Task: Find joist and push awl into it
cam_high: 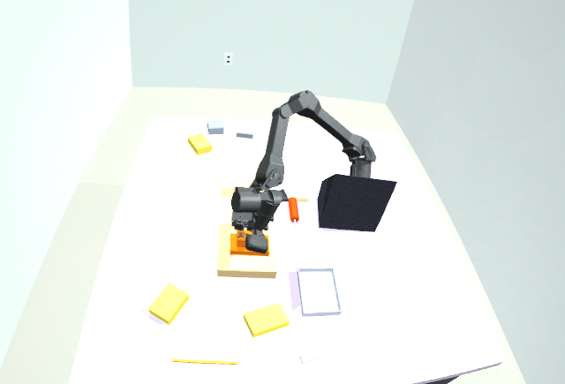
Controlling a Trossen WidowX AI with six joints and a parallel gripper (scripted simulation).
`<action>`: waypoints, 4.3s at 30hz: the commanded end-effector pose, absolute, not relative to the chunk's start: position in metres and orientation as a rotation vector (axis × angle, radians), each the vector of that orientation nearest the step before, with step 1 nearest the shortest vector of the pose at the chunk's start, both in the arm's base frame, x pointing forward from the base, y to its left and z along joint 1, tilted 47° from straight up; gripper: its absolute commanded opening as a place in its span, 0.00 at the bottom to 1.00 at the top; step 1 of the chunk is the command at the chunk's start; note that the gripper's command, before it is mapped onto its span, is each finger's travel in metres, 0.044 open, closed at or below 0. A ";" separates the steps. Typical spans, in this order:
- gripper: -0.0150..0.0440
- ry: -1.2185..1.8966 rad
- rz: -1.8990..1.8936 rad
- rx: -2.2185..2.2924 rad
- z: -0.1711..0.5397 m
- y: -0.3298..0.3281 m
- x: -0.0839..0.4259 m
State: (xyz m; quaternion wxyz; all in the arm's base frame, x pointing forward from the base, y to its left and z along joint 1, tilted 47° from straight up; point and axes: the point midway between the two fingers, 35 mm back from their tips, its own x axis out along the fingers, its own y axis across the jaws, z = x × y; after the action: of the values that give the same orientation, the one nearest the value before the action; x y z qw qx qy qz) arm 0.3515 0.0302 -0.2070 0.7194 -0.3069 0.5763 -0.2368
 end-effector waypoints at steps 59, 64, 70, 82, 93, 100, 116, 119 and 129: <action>0.25 1.277 -0.528 -0.691 -0.146 -0.031 0.351; 0.25 1.277 -0.528 -0.691 -0.141 -0.036 0.351; 0.25 1.277 -0.529 -0.691 -0.135 -0.042 0.352; 0.25 1.278 -0.529 -0.692 -0.123 -0.053 0.352; 0.25 1.278 -0.529 -0.693 -0.113 -0.064 0.352; 0.25 1.278 -0.530 -0.693 -0.106 -0.071 0.352; 0.25 1.278 -0.530 -0.694 -0.090 -0.086 0.353; 0.25 1.278 -0.530 -0.694 -0.087 -0.089 0.353; 0.25 1.278 -0.531 -0.695 -0.077 -0.098 0.353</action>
State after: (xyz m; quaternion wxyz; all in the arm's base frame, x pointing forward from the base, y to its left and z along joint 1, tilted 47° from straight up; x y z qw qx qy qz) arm 0.3544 -0.0941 -0.0809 0.7159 -0.3127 0.5765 -0.2395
